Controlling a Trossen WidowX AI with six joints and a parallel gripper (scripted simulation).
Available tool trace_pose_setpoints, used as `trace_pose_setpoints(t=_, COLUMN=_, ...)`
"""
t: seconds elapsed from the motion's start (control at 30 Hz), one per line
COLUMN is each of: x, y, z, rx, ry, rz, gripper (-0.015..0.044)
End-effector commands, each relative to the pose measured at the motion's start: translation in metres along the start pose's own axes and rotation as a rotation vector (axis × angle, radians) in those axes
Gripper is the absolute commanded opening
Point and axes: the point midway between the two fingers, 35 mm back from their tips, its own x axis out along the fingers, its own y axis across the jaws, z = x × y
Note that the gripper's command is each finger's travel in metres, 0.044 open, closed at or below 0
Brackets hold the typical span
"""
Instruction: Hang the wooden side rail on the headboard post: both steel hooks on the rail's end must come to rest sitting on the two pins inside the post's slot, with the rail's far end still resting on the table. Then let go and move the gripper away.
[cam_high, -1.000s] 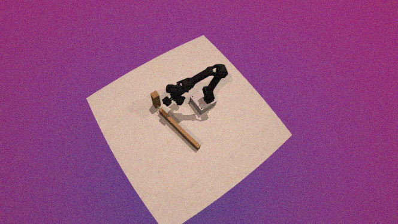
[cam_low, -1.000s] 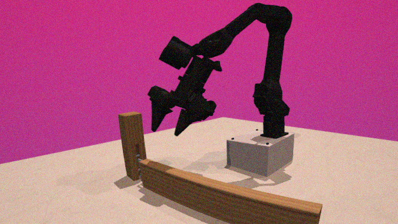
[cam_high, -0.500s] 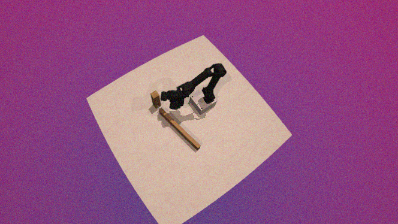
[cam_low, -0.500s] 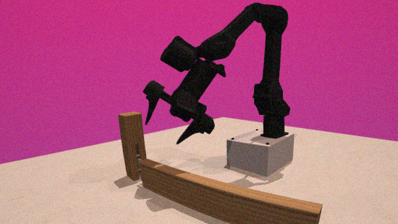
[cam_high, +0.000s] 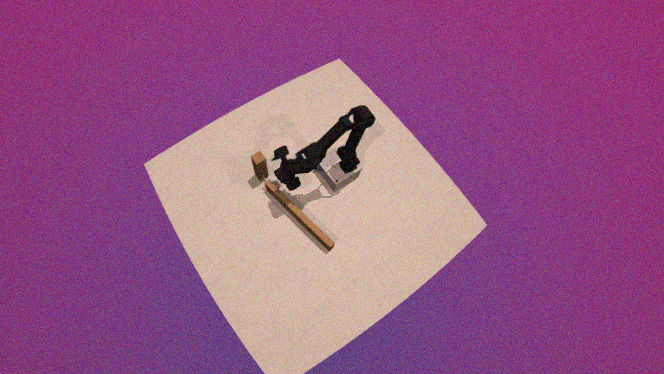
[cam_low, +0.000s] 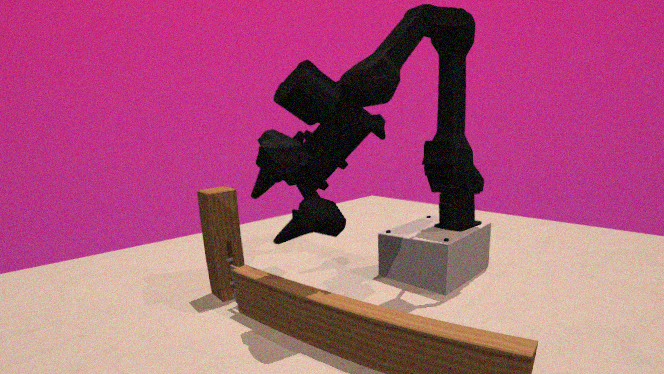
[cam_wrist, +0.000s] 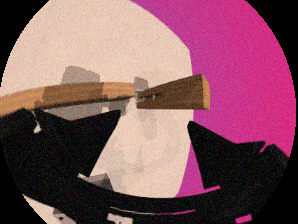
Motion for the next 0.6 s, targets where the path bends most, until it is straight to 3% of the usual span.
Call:
trace_pose_setpoints(t=0.0, x=-0.0031, y=0.0054, z=-0.0014, rx=0.671, ry=-0.044, rz=-0.144, gripper=0.044)
trace_pose_setpoints(t=0.27, x=-0.0099, y=0.005, z=0.0023, rx=1.181, ry=-0.164, rz=-0.225, gripper=0.044)
trace_pose_setpoints(t=0.57, x=-0.0101, y=0.005, z=0.0024, rx=1.192, ry=-0.167, rz=-0.227, gripper=0.044)
